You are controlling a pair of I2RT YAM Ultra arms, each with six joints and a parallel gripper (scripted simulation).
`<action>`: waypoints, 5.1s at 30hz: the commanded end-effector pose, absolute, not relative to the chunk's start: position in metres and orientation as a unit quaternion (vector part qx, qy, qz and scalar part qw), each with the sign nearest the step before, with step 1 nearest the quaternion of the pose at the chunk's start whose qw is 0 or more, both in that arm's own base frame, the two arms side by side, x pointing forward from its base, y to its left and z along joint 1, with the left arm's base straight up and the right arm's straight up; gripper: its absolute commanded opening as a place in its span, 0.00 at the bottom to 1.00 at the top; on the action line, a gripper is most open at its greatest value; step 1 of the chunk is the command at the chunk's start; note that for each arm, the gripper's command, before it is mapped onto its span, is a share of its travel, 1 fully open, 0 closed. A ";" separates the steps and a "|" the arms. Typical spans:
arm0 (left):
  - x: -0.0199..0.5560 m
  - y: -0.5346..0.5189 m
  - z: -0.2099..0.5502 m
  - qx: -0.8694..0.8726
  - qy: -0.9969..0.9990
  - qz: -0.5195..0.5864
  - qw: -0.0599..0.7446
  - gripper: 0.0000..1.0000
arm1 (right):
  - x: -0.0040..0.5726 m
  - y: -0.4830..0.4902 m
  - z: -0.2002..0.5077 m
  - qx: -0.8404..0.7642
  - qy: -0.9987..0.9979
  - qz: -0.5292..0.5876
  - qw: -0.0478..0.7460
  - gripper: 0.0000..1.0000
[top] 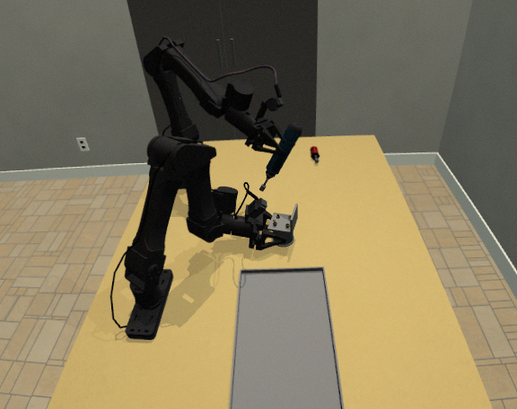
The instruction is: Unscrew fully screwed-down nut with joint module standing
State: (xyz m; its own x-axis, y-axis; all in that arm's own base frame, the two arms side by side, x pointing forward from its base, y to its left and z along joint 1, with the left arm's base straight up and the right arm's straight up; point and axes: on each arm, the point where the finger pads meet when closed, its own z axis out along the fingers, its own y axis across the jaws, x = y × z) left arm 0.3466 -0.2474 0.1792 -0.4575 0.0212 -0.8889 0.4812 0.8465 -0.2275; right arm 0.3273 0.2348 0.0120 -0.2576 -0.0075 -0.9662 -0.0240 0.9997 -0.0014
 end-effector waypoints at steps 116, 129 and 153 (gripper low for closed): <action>0.302 -0.303 0.321 0.245 0.600 -0.294 0.703 0.42 | 0.330 0.237 0.009 -0.012 0.796 0.007 0.605 0.59; 0.302 -0.303 0.322 0.244 0.599 -0.294 0.704 0.42 | 0.330 0.237 0.009 -0.012 0.796 0.007 0.605 0.59; 0.301 -0.302 0.324 0.243 0.598 -0.294 0.705 0.42 | 0.330 0.237 0.009 -0.012 0.796 0.007 0.605 0.59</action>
State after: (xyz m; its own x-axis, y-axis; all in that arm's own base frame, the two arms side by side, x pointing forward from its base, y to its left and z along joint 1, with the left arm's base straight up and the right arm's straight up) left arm 0.3023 -0.3059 0.2615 -0.0072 0.0076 -0.9999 0.7115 0.7027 0.0002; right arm 0.3273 0.2348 0.0120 -0.2576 -0.0075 -0.9662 -0.0240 0.9997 -0.0014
